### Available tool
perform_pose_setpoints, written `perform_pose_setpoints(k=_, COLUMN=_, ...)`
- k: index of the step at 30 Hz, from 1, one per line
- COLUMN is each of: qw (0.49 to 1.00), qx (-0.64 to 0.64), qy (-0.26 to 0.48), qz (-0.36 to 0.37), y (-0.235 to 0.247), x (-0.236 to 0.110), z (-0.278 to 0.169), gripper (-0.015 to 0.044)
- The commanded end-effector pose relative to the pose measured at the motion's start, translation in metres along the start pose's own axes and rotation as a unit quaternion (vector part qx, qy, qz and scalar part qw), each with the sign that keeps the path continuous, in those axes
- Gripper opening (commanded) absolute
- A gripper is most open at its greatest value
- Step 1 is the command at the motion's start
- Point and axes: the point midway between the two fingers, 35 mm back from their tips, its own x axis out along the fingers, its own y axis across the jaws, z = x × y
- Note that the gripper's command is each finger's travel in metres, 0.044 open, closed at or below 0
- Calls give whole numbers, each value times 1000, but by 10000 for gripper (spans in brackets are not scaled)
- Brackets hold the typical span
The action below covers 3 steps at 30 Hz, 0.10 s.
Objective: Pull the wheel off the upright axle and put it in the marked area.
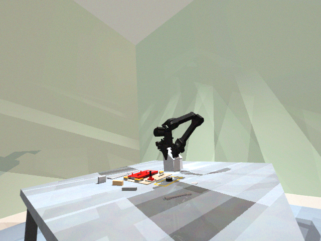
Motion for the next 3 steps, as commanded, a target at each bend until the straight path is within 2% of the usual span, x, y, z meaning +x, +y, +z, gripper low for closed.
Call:
perform_pose_setpoints(k=1, qw=1000, qx=-1, qy=-1, qz=-1, y=-1, x=0, z=0, gripper=440)
perform_pose_setpoints(k=3, qw=1000, qx=-1, qy=-1, qz=-1, y=-1, x=0, z=0, gripper=440)
